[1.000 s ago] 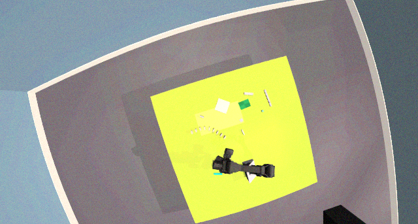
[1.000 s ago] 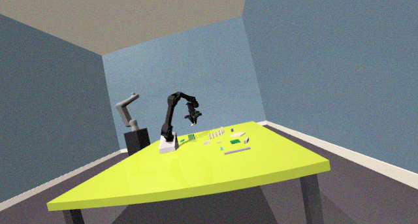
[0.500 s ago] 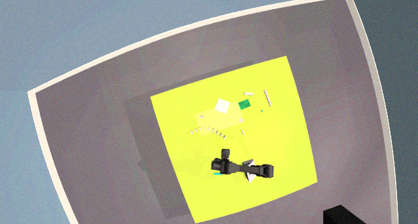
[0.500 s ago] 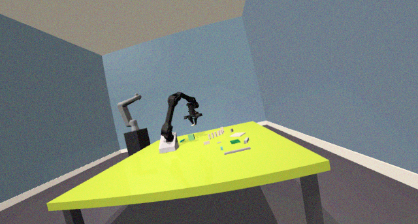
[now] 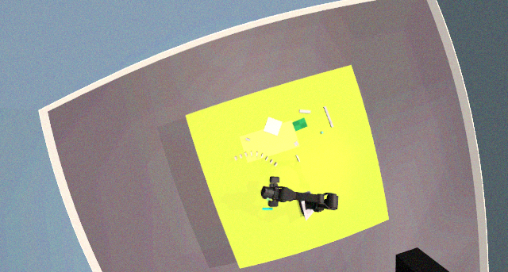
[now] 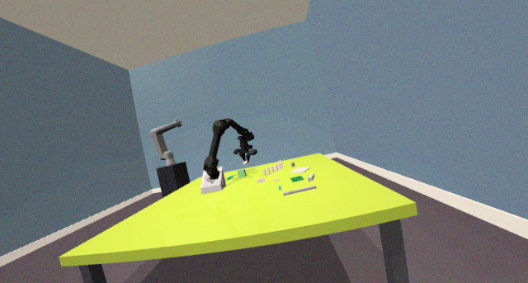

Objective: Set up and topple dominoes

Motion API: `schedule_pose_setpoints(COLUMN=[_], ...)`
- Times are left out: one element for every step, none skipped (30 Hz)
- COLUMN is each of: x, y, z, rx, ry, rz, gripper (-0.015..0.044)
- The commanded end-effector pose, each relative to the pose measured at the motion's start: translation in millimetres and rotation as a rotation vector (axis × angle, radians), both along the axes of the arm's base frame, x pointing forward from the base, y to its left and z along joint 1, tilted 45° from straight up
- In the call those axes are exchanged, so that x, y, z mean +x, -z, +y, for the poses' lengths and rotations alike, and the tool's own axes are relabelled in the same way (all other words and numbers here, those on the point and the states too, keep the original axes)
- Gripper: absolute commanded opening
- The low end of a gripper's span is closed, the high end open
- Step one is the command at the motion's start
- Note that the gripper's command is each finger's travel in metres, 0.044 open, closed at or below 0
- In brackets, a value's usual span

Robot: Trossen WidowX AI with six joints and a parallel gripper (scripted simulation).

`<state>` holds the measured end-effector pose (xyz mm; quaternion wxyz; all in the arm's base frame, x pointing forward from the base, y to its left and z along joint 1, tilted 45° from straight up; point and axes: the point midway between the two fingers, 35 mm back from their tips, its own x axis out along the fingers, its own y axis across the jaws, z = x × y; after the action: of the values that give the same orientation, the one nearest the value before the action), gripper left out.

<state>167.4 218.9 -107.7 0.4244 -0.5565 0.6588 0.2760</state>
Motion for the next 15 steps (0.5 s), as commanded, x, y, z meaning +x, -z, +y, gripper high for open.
schedule_pose_setpoints(x=[1.5,1.7,1.9,2.1,2.3,2.6,2.8,3.0,3.3,3.5,3.7,4.0,4.2,4.5,4.7], y=[8.1,10.4,12.5,14.6,16.6,18.5,20.4,22.1,23.8,25.4,27.0,28.4,29.8,31.1,32.3], z=[0.4,0.0,-0.5,-0.9,-1.3,-1.7,-2.1,-2.5,-2.9,-3.2,-3.6,-3.9,-4.3,-4.6,-4.9], rx=[0.094,0.111,0.129,0.147,0.165,0.184,0.202,0.22,0.238,0.256,0.275,0.293,0.311,0.329,0.348], ry=[0.011,0.014,0.016,0.019,0.021,0.023,0.024,0.026,0.027,0.028,0.029,0.029,0.029,0.03,0.029], rz=[0.017,0.02,0.023,0.026,0.029,0.032,0.034,0.036,0.038,0.04,0.042,0.043,0.044,0.045,0.046], gripper=[0.0107,0.0107,0.0107,0.0107,0.0107,0.0107,0.0107,0.0107,0.0107,0.0107,0.0107,0.0107,0.0107,0.0107,0.0107])
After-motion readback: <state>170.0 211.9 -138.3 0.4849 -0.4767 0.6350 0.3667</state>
